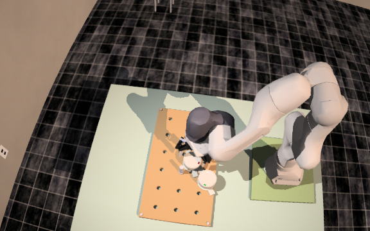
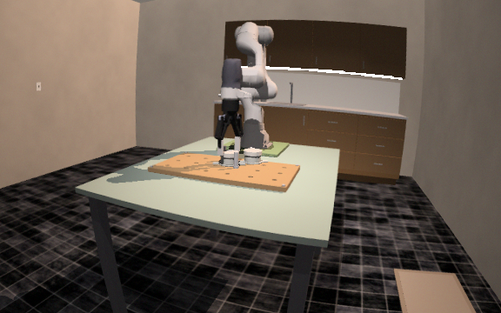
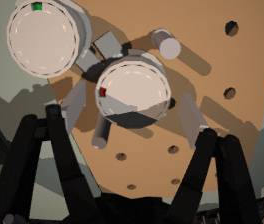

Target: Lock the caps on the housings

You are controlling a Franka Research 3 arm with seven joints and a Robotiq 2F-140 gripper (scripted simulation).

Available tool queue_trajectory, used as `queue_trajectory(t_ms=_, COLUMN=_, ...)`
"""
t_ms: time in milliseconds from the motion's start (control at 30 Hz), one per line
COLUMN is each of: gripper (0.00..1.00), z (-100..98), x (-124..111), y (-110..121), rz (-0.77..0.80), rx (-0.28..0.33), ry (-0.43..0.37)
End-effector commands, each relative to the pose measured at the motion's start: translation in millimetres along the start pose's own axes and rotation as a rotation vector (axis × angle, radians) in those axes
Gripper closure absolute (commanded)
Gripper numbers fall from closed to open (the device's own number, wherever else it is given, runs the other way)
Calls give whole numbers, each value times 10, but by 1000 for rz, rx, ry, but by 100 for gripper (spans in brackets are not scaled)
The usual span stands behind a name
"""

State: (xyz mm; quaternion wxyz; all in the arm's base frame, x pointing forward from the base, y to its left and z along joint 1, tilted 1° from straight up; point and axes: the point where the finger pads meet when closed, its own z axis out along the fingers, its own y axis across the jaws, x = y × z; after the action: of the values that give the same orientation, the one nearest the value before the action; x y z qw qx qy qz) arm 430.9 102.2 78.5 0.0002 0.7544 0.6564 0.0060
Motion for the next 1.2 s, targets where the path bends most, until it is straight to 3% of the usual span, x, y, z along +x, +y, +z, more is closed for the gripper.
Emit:
queue_trajectory(t_ms=0, gripper=22, z=13, x=5, y=-8, rz=-3, rx=1, ry=1)
queue_trajectory(t_ms=267, gripper=22, z=13, x=5, y=-8, rz=-3, rx=1, ry=1)
queue_trajectory(t_ms=300, gripper=90, z=13, x=5, y=-8, rz=-3, rx=1, ry=1)
queue_trajectory(t_ms=1167, gripper=90, z=13, x=5, y=-8, rz=-3, rx=1, ry=1)
